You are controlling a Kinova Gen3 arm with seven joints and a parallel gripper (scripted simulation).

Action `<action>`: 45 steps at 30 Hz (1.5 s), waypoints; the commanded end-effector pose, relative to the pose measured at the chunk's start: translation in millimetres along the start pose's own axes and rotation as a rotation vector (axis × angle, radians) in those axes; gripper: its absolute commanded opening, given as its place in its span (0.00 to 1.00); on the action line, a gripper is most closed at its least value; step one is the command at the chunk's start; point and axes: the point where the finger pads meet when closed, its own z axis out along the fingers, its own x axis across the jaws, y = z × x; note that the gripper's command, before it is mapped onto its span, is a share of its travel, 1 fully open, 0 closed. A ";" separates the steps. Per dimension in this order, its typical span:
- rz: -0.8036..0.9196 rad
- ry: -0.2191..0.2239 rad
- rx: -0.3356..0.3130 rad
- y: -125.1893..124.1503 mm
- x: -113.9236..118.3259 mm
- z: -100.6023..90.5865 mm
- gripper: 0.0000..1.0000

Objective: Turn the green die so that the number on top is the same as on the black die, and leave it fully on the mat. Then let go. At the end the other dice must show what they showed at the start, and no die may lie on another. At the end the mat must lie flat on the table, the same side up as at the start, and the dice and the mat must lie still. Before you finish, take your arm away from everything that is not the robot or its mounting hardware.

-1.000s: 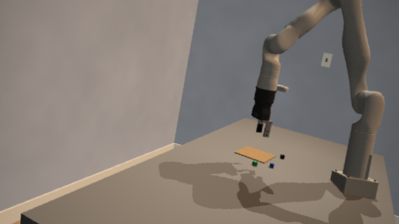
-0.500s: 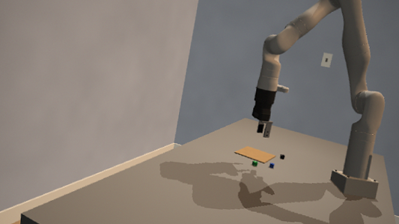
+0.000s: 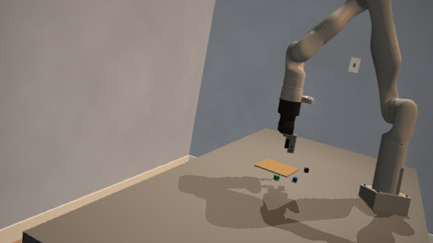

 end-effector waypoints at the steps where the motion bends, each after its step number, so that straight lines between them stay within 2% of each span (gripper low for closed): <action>1: 0.089 0.007 0.006 -2.6 5.2 4.5 1.00; 13: 0.588 0.015 0.048 -15.3 18.8 19.4 1.00; 15: 0.588 0.015 0.048 -15.3 18.8 19.4 1.00; 25: 1.096 0.005 0.071 -17.4 26.4 31.1 1.00; 30: 1.360 -0.002 0.072 -14.9 26.9 36.1 1.00; 32: 1.360 -0.002 0.072 -14.9 26.9 36.1 1.00; 45: 2.006 -0.007 0.045 -2.2 16.9 44.2 1.00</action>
